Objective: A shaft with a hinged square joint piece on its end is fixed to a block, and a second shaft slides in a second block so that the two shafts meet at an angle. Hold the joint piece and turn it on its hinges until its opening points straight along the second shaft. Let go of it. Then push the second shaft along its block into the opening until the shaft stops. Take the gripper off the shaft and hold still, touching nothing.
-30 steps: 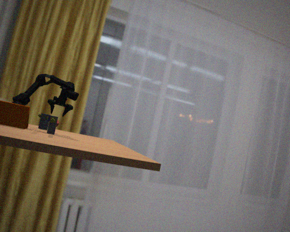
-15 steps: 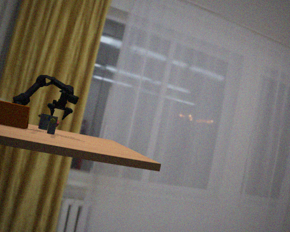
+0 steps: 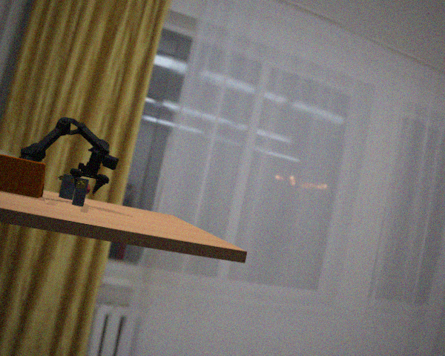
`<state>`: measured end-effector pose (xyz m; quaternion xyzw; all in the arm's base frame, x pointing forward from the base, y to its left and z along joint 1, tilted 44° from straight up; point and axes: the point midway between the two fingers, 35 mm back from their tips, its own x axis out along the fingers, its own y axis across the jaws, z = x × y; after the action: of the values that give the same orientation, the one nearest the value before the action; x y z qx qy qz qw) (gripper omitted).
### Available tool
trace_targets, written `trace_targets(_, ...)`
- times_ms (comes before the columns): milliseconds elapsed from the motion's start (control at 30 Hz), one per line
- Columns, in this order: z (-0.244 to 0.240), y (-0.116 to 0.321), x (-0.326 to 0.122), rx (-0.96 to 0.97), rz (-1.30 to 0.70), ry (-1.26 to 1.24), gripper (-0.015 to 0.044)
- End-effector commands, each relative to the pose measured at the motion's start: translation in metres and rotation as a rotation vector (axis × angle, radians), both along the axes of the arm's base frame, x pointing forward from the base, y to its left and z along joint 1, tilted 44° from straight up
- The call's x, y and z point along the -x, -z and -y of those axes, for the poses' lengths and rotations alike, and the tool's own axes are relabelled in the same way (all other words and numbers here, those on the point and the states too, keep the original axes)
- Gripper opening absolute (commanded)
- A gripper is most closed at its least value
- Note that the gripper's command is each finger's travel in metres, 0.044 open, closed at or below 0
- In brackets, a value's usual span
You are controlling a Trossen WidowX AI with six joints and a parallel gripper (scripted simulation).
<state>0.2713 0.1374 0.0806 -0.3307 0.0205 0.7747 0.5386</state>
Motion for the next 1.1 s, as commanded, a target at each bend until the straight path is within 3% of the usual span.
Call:
trace_targets(0, -0.006, 0.004, 0.002, -0.004, -0.007, 0.004, 0.044)
trace_targets(567, -0.026, 0.016, 0.007, -0.007, -0.007, 0.003, 0.044)
trace_targets(900, -0.026, 0.016, 0.007, -0.007, -0.007, 0.003, 0.0182)
trace_targets(1067, -0.026, 0.016, 0.007, -0.007, -0.007, 0.003, 0.0182)
